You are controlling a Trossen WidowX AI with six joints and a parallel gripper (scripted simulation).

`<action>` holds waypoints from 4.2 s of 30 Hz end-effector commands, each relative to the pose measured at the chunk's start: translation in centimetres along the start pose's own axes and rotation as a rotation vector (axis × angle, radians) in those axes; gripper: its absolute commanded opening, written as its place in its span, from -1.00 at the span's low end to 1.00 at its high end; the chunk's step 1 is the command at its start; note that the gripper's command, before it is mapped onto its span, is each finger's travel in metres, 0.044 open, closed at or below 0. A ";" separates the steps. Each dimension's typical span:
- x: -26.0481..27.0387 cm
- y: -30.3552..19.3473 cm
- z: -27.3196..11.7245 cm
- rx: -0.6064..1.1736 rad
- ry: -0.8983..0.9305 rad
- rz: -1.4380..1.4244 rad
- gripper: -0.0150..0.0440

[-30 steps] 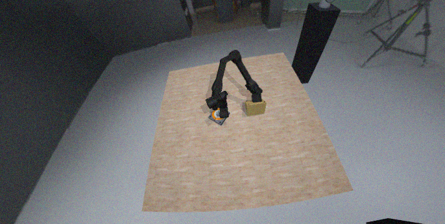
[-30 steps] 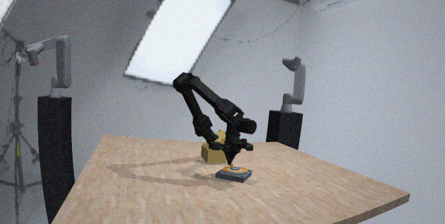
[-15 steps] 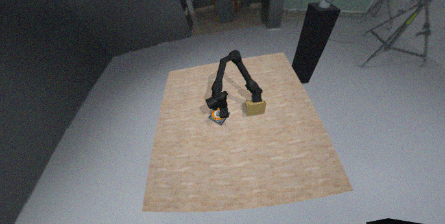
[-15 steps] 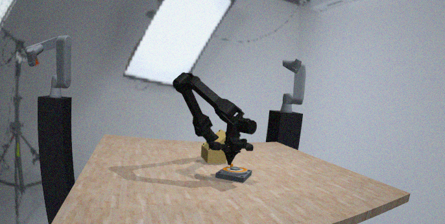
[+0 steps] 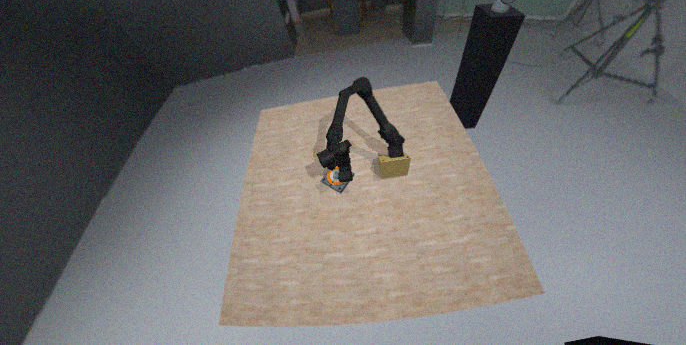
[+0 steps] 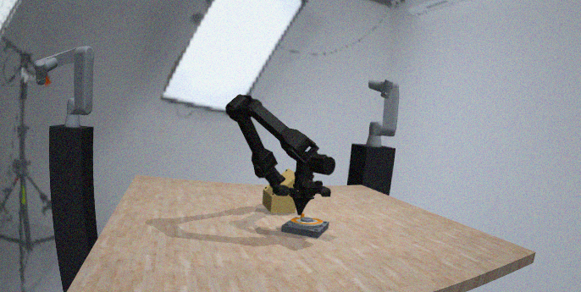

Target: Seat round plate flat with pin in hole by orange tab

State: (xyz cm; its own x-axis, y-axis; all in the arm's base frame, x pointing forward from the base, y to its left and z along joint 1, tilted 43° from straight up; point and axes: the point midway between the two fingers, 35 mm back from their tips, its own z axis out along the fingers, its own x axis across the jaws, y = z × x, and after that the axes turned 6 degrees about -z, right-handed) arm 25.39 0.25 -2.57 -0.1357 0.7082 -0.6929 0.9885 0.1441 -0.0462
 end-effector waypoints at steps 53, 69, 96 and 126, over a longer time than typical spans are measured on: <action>2.1 0.1 0.0 0.009 0.026 0.001 -0.49; 3.0 0.5 0.0 0.009 0.027 0.002 -0.49; 3.8 1.4 0.0 0.008 0.027 0.002 -0.49; 3.8 1.4 0.0 0.008 0.027 0.002 -0.49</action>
State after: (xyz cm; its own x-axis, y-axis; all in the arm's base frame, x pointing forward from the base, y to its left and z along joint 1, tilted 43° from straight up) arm 25.79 2.59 -4.81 -0.1556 0.7043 -0.6926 0.9866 0.1452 -0.0740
